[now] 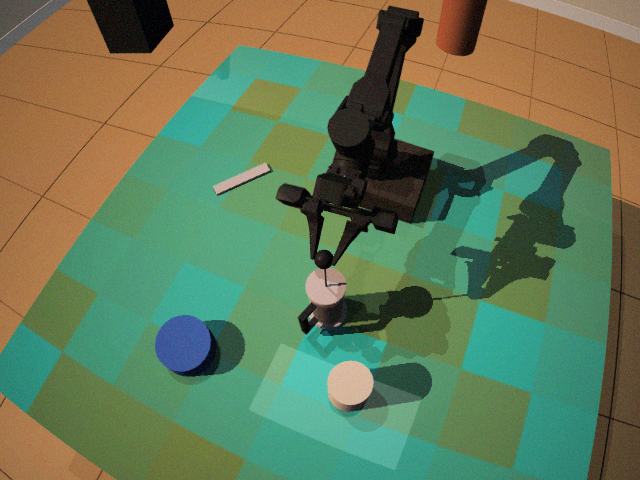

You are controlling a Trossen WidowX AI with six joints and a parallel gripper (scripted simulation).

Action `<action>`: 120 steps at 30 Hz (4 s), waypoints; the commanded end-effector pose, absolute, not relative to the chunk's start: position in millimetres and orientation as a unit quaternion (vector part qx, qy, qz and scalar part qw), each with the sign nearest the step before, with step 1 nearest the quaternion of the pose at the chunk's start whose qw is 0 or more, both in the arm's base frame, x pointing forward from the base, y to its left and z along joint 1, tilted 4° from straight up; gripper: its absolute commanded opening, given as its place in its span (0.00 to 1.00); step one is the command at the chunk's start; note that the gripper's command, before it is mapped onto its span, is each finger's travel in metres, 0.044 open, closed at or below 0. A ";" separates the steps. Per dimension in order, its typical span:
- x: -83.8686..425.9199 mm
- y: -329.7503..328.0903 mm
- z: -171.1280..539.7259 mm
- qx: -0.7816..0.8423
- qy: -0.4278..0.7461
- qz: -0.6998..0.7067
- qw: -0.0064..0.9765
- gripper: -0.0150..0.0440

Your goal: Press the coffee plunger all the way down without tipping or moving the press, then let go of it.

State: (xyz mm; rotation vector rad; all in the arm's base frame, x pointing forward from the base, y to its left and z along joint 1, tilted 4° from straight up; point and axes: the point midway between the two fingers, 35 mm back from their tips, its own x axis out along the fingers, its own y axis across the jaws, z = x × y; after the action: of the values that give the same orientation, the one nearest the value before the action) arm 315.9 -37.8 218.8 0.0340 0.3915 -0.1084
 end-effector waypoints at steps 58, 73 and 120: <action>345.7 -39.7 144.7 0.017 0.216 -0.054 0.975 0.46; 349.3 -40.0 146.4 0.017 0.216 -0.054 0.975 0.46; 305.7 -36.7 223.2 0.017 0.217 -0.054 0.974 1.00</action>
State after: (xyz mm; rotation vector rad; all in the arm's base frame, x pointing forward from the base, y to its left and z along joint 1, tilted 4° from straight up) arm 310.6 -37.7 228.3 0.0345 0.4138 -0.1122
